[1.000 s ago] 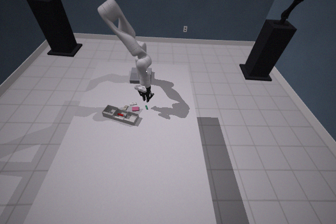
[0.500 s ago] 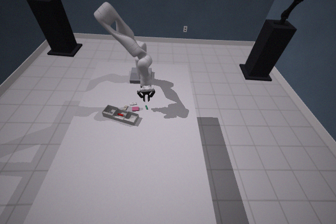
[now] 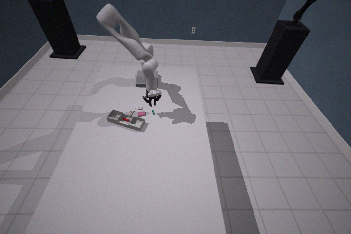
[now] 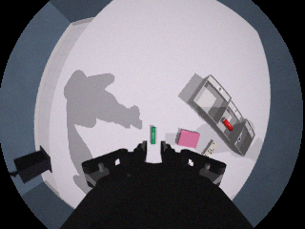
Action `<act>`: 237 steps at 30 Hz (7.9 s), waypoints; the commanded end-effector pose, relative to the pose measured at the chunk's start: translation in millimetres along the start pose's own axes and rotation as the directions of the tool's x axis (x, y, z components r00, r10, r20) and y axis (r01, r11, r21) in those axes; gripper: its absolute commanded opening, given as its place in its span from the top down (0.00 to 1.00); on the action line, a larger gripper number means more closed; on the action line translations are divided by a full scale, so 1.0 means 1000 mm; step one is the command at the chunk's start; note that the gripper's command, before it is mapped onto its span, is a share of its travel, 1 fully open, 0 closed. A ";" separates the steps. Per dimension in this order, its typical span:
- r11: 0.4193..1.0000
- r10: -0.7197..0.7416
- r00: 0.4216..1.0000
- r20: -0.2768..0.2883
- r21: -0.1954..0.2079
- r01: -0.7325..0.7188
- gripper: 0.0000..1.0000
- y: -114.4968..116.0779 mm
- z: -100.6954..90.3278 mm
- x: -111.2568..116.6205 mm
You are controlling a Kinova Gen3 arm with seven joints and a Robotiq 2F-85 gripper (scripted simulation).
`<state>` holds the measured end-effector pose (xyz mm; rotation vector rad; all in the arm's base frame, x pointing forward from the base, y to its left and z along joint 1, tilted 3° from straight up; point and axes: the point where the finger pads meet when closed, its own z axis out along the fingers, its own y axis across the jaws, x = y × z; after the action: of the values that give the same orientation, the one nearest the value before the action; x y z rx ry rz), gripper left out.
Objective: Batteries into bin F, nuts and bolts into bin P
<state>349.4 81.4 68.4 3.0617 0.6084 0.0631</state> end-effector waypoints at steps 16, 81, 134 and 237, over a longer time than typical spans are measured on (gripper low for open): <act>1.000 0.000 1.000 -0.001 0.000 0.000 0.76 -0.001 0.000 0.001; 1.000 0.000 1.000 -0.001 0.000 0.000 0.76 -0.001 0.070 0.000; 1.000 0.000 1.000 -0.001 0.000 0.000 0.95 -0.001 0.010 0.000; -0.616 0.787 -0.616 0.000 0.002 -0.787 0.95 0.199 0.002 0.034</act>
<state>454.8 -93.1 71.0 1.9063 -2.5305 0.0530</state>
